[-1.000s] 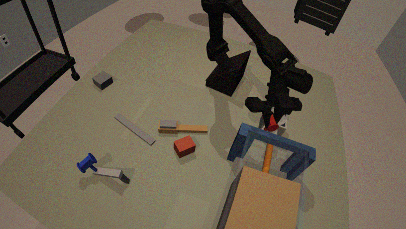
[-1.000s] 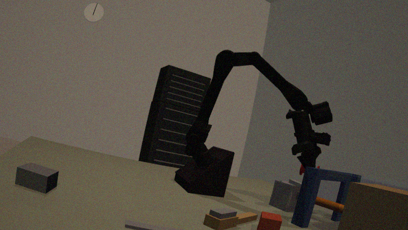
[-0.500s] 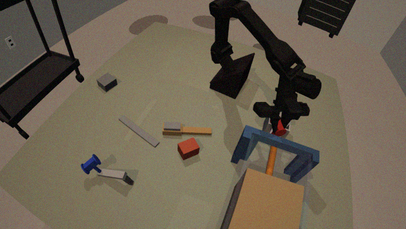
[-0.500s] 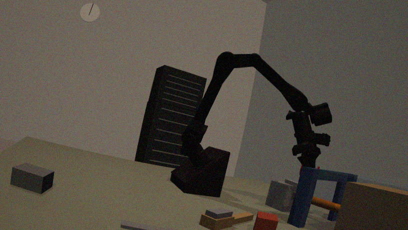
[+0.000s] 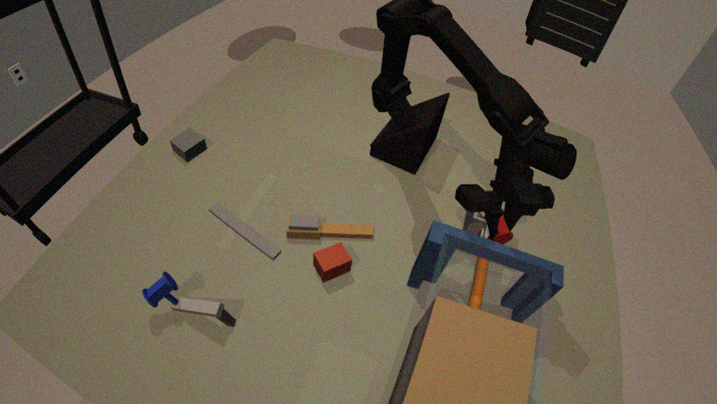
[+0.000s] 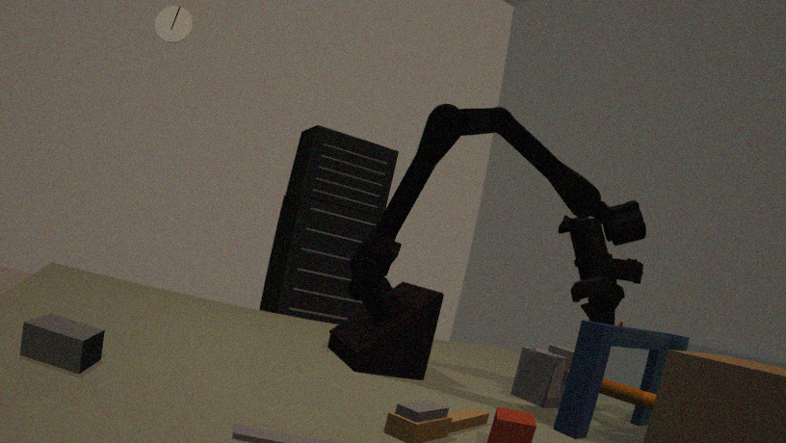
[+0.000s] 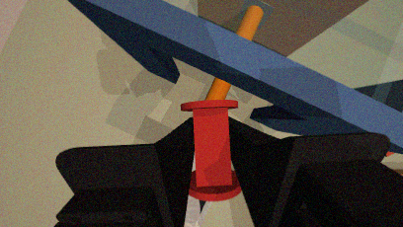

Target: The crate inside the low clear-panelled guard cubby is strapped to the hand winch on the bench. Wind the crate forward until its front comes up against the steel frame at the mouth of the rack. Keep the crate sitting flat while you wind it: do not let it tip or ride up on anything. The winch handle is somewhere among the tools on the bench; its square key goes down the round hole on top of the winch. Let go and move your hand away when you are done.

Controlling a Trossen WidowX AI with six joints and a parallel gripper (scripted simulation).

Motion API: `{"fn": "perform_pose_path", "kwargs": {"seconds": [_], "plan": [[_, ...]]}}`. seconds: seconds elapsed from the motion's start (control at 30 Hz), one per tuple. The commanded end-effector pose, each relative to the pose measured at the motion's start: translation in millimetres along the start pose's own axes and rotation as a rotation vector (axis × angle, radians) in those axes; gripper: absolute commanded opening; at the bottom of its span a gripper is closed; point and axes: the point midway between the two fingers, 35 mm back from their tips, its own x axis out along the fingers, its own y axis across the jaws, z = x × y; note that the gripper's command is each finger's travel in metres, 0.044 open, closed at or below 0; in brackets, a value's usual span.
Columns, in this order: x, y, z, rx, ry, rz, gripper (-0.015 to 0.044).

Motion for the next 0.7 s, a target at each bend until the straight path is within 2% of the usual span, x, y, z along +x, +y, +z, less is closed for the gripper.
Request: {"fn": "perform_pose_path", "kwargs": {"seconds": [0.0,0.67], "plan": [[2,6,2,0.005,0.001,0.006,0.0],[5,25,9,0.005,0.0,0.007,0.0]]}}
